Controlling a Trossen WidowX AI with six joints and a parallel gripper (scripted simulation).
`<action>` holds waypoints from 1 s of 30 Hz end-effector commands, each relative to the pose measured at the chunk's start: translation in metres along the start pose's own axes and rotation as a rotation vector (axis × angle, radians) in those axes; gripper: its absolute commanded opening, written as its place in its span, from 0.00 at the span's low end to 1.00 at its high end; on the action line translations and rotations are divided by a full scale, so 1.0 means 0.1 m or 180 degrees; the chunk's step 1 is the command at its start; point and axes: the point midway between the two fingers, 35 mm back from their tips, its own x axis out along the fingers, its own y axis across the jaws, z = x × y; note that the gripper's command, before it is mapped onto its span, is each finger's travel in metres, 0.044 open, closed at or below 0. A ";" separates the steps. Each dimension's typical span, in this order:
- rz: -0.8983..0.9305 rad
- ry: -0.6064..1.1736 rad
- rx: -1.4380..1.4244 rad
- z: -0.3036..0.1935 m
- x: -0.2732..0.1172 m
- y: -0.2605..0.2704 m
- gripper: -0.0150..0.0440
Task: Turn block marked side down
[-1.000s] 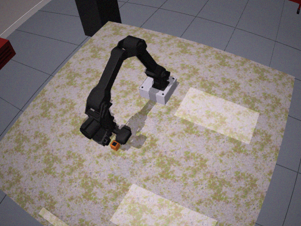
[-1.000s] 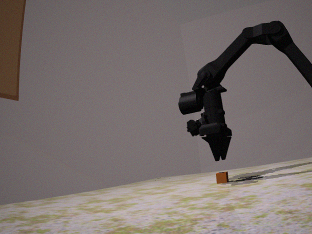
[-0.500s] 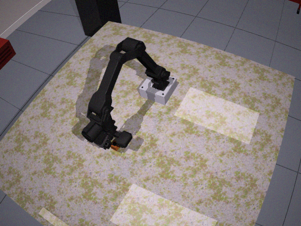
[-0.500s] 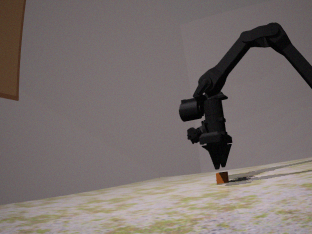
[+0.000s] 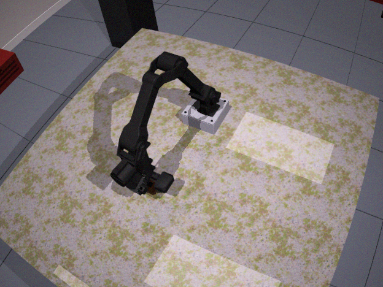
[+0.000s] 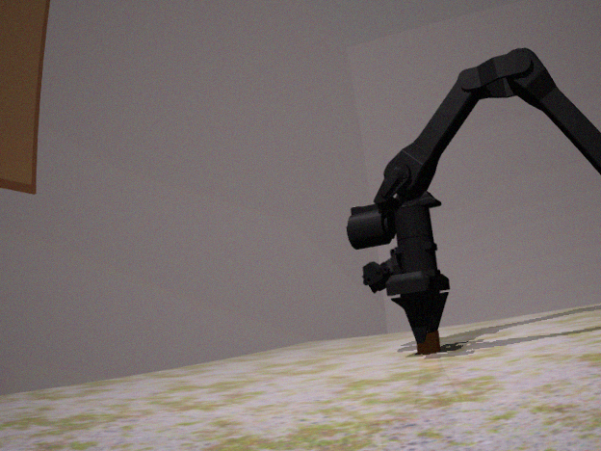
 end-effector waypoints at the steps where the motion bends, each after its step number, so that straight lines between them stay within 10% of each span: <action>1: -0.0012 0.0024 0.0006 -0.03 0.06 -0.01 0.96; 12: -0.0012 0.0024 0.0006 -0.03 0.06 -0.01 0.47; 30: -0.0012 0.0024 0.0006 -0.02 -0.05 -0.01 0.25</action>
